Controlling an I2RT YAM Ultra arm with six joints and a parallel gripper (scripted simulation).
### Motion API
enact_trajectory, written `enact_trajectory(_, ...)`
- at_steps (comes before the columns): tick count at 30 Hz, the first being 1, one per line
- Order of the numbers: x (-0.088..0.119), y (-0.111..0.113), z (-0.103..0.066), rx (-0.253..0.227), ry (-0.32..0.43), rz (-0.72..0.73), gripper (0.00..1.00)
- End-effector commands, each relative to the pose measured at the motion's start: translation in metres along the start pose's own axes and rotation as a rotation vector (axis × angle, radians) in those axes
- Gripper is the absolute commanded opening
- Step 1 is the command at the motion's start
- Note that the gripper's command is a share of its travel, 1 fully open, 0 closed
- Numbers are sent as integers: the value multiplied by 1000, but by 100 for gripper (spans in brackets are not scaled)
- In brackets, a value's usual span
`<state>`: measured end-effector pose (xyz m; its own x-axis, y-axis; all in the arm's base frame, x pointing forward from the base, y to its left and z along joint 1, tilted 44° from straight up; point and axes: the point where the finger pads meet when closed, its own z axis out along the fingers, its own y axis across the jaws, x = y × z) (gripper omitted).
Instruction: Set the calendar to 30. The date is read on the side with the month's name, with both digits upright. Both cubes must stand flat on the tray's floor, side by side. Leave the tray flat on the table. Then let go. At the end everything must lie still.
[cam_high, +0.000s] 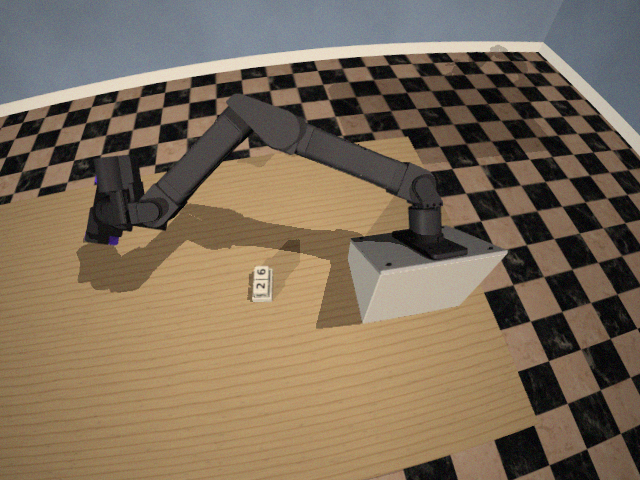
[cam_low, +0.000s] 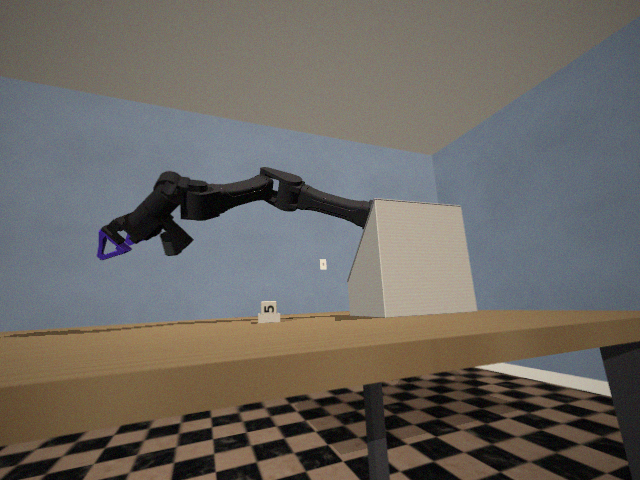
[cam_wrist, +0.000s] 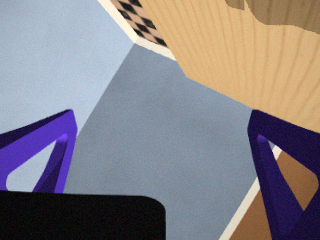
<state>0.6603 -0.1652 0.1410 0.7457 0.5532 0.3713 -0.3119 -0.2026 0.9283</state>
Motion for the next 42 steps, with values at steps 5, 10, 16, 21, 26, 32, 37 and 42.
enact_trajectory(5, 7, 5, -4, -5, 12, 11, 100)
enact_trajectory(10, 7, 5, -4, -5, 12, 11, 100)
enact_trajectory(16, 7, 5, -4, -5, 12, 11, 100)
enact_trajectory(21, 13, 8, -8, 3, 22, -11, 100)
enact_trajectory(26, 10, -9, -21, 96, 23, -248, 100)
enact_trajectory(32, 4, -22, -34, 178, 33, -454, 100)
enact_trajectory(37, -1, -31, -44, 232, 44, -590, 100)
enact_trajectory(42, -9, -40, -57, 299, 64, -758, 100)
